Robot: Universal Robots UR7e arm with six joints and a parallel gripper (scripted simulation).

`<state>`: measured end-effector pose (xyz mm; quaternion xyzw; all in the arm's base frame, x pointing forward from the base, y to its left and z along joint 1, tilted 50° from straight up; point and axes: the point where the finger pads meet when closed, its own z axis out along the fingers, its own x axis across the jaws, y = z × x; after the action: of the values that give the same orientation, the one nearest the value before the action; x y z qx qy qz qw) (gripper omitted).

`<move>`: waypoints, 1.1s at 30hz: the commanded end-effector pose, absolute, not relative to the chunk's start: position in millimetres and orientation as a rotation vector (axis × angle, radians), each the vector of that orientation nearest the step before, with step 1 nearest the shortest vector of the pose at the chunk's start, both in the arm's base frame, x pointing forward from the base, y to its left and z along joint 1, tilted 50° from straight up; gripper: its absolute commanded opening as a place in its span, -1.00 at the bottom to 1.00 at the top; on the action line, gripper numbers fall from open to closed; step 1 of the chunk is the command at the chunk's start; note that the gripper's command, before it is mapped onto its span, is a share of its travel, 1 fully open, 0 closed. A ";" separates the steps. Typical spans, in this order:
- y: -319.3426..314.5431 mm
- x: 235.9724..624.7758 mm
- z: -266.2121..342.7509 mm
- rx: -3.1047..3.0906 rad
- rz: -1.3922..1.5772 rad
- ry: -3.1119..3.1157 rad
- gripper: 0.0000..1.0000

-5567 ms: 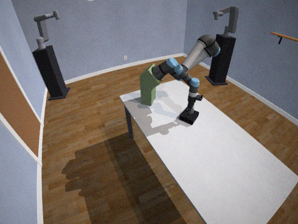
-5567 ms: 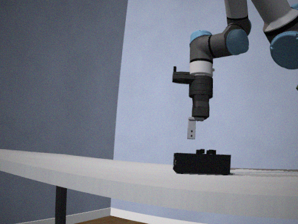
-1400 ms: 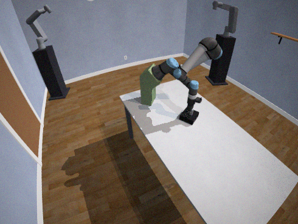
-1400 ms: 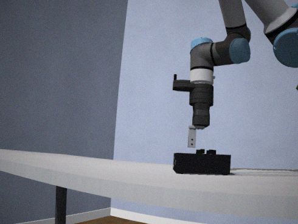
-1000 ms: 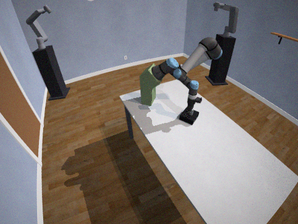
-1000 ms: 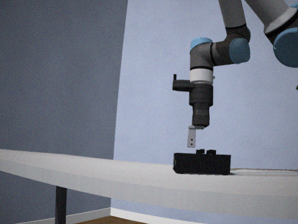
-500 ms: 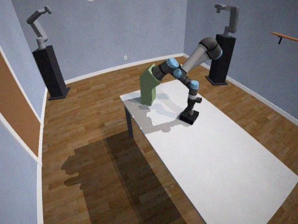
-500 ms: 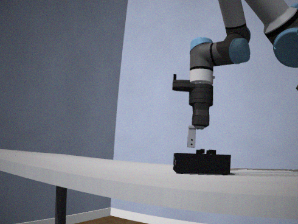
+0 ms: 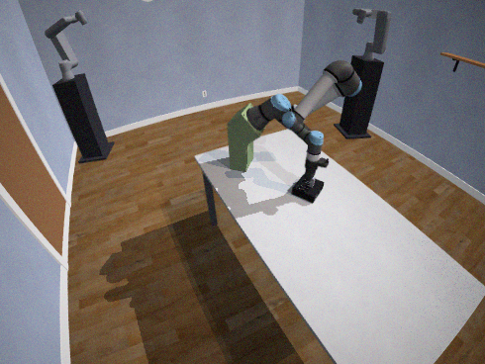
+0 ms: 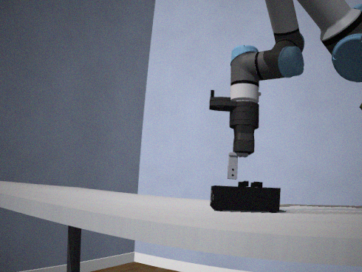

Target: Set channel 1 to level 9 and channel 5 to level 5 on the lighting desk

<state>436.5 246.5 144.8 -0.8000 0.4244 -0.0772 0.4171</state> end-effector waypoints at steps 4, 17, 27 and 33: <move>247.4 437.1 145.9 -2.009 -0.195 1.061 -1.00; 248.9 438.3 144.3 -2.009 -0.195 1.061 -1.00; 252.3 441.0 140.7 -2.009 -0.195 1.061 -1.00; 254.2 442.5 138.7 -2.009 -0.195 1.061 -1.00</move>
<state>440.3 252.0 139.0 -0.8003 0.4242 -0.0760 0.4168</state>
